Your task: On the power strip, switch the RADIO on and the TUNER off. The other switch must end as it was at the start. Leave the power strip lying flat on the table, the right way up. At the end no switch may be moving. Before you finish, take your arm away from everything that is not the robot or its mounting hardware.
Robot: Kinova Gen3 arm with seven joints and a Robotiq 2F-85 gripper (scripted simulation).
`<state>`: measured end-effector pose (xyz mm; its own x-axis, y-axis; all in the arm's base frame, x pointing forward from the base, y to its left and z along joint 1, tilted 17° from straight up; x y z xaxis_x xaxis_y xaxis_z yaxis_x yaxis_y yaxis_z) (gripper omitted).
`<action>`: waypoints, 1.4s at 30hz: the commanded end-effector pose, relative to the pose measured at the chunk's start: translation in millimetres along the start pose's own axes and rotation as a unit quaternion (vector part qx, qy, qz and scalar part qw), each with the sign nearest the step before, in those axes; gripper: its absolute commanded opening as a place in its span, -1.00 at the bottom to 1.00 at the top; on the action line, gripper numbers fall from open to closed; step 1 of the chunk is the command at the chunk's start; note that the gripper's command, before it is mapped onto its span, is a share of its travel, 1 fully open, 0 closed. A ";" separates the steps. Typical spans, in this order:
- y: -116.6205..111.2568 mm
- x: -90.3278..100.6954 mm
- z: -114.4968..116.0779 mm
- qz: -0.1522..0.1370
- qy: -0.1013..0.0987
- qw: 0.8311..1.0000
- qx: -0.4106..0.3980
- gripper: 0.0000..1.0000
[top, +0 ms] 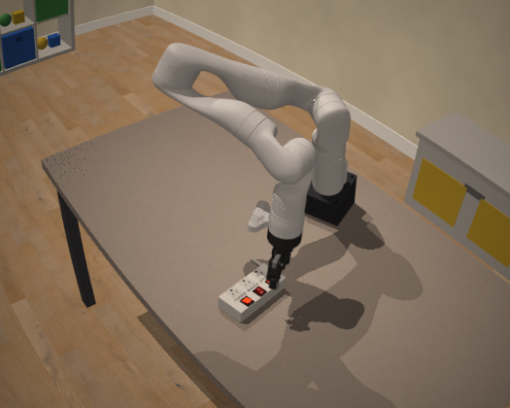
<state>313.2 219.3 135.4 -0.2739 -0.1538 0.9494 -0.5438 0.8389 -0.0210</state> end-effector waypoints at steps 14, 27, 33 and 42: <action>-64.6 47.8 9.4 0.008 0.007 0.979 -0.202 1.00; -83.6 65.4 16.3 0.010 0.008 0.962 -0.271 1.00; -83.6 65.4 16.3 0.010 0.008 0.962 -0.271 1.00; -83.6 65.4 16.3 0.010 0.008 0.962 -0.271 1.00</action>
<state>327.6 130.6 193.8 -0.2646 -0.1296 0.9556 -0.0432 0.9915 0.1225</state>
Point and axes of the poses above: the point where the finger pads meet when closed, its own x axis back along the fingers, its own z axis across the jaws, y = z × x, the point moved 1 cm from there along x, back along the fingers, and after that the axes turned 5 degrees about -x, right-handed, at the moved point
